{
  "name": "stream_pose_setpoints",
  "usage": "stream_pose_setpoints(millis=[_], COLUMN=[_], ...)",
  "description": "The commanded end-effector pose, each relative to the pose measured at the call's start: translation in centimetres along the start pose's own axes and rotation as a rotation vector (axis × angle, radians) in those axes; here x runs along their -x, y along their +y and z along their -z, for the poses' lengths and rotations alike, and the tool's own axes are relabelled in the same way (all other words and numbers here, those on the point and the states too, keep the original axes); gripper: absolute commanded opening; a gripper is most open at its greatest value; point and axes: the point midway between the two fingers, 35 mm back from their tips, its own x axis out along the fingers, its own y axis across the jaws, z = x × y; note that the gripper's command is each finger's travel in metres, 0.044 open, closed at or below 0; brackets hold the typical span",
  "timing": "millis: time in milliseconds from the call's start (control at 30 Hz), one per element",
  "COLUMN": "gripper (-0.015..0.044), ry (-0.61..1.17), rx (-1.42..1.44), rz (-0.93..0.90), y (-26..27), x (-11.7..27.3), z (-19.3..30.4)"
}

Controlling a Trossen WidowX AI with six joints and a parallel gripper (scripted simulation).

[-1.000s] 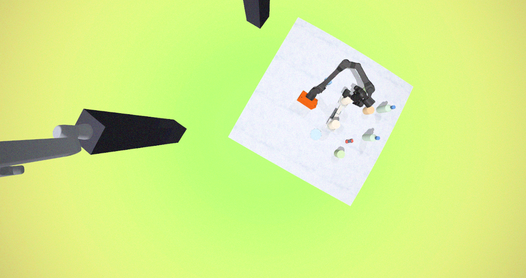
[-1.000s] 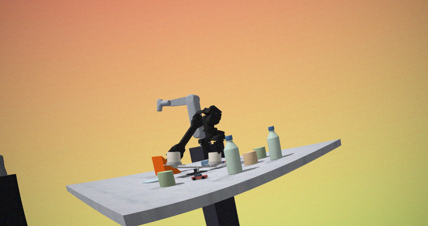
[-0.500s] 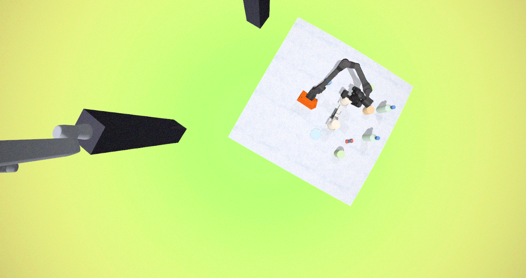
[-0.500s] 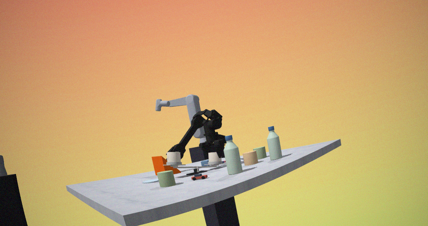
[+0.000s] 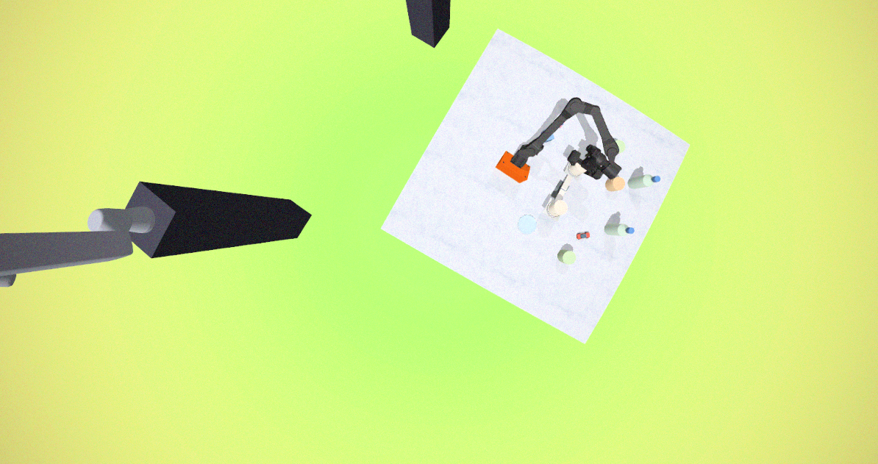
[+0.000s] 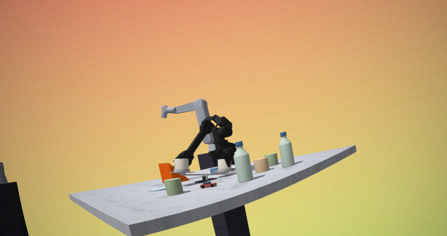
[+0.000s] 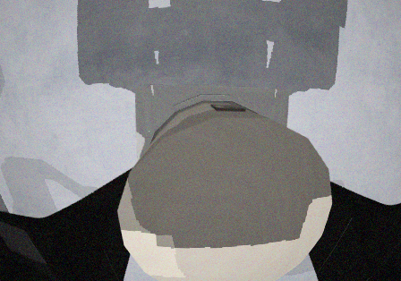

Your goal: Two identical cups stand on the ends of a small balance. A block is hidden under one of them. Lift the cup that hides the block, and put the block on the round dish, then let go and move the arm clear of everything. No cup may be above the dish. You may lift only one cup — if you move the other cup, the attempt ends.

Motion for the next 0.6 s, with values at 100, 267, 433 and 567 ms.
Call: stream_pose_setpoints(millis=[100, 267, 433, 567], gripper=[0.0249, 0.0118, 0.0000, 0.0000], ry=[-0.003, -0.001, 0.001, 0.003], rx=[-0.003, -0.001, 0.001, 0.003], rz=[0.001, 0.008, 0.019, 0.028], y=[0.0, -0.1, -0.2, -0.3], x=[0.0, 0.4, 1.0, 1.6], z=[0.0, 0.0, 0.0, 0.0])
